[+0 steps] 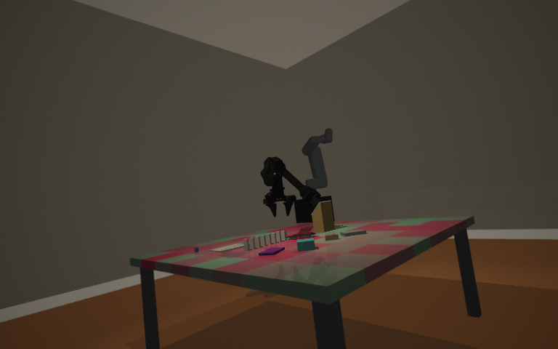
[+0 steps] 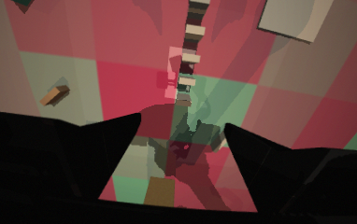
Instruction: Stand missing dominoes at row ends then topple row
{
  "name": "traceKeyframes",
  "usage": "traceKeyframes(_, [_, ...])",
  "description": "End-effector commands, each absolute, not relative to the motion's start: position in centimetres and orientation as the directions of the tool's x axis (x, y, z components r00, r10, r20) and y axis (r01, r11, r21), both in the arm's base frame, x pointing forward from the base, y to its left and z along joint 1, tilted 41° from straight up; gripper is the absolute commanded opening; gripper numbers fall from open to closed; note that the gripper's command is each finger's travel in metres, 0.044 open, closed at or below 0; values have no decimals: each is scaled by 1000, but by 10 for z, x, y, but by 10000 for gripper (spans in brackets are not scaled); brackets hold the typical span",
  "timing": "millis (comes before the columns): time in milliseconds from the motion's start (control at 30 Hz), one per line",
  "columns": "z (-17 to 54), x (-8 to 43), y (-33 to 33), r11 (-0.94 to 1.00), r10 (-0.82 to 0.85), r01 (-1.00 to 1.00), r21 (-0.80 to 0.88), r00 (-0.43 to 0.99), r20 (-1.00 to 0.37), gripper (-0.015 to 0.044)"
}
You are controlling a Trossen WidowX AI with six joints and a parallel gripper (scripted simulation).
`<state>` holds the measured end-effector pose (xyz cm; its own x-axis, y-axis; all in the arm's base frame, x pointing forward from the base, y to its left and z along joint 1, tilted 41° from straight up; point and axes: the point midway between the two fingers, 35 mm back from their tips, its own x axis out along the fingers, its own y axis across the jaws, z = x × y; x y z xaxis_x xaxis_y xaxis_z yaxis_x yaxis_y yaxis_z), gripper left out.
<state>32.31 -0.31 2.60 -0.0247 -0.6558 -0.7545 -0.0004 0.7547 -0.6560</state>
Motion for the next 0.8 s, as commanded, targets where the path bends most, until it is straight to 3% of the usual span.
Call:
traceKeyframes(0, [57,321,19,759,-650,17,-651,-15,-759,440])
traceKeyframes(267, [59,318,10,763,-646,38,-646,-17,-763,440])
traceKeyframes(533, [73,258,-96,712,-648,342,-613,-15,-762,440])
traceKeyframes(767, [72,237,-112,680,-661,407,-610,-18,-750,440])
